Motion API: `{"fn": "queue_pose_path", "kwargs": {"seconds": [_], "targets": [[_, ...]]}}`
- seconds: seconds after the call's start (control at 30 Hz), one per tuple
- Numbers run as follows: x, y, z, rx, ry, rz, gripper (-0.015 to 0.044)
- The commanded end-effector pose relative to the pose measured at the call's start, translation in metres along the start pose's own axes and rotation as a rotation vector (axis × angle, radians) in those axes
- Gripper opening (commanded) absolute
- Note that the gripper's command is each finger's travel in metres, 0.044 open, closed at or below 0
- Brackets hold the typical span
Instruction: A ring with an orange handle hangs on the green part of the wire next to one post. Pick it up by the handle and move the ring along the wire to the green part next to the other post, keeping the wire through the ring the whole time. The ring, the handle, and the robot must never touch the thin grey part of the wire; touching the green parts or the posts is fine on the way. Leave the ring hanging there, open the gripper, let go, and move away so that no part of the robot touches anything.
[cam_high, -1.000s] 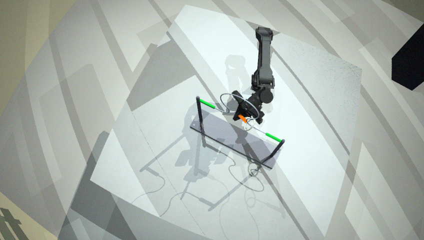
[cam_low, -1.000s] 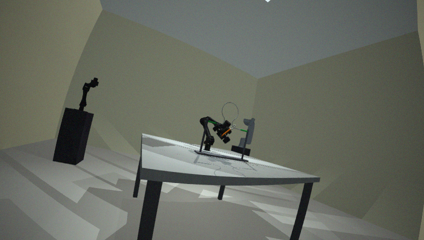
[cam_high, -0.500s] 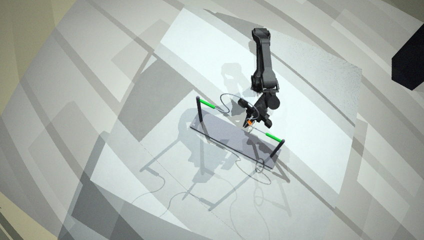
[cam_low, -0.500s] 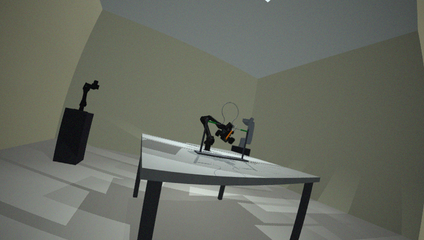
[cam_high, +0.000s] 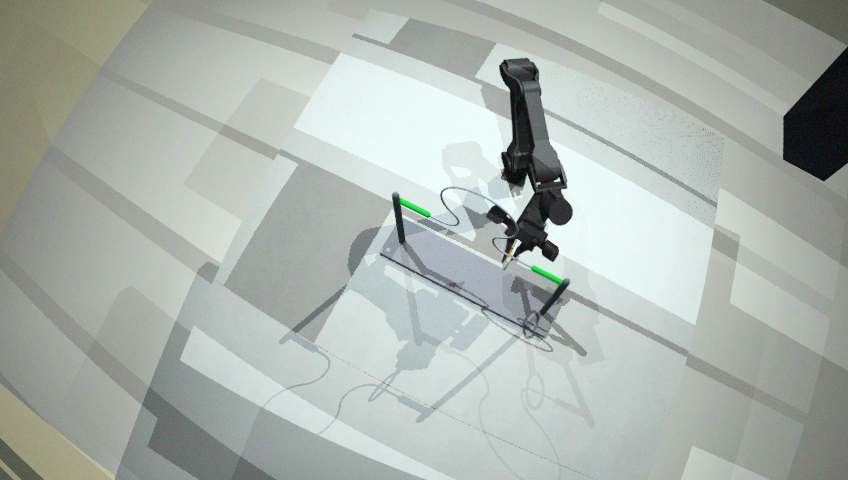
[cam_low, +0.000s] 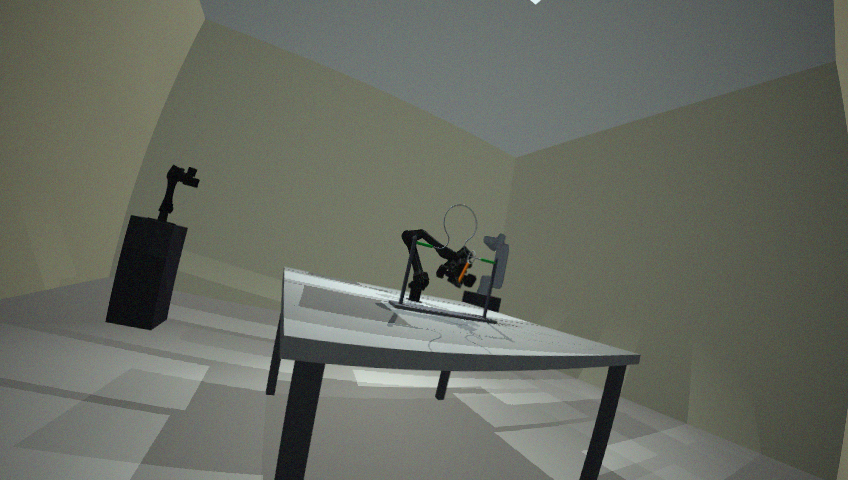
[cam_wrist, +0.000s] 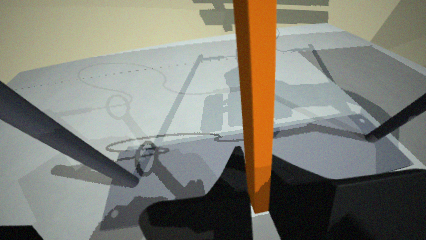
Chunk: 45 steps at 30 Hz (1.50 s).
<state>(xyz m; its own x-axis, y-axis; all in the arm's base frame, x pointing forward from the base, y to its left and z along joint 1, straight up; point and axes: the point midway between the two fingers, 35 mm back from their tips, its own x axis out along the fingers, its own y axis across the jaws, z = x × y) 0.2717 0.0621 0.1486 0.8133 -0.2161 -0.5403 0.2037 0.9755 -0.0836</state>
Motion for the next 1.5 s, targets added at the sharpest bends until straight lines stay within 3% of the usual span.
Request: {"fn": "queue_pose_path", "kwargs": {"seconds": [0.0, 1.47], "targets": [[-0.002, 0.010, 0.002, 0.032, 0.000, 0.022, -0.0150], [-0.008, 0.057, 0.003, 0.051, -0.016, 0.033, -0.0150]]}}
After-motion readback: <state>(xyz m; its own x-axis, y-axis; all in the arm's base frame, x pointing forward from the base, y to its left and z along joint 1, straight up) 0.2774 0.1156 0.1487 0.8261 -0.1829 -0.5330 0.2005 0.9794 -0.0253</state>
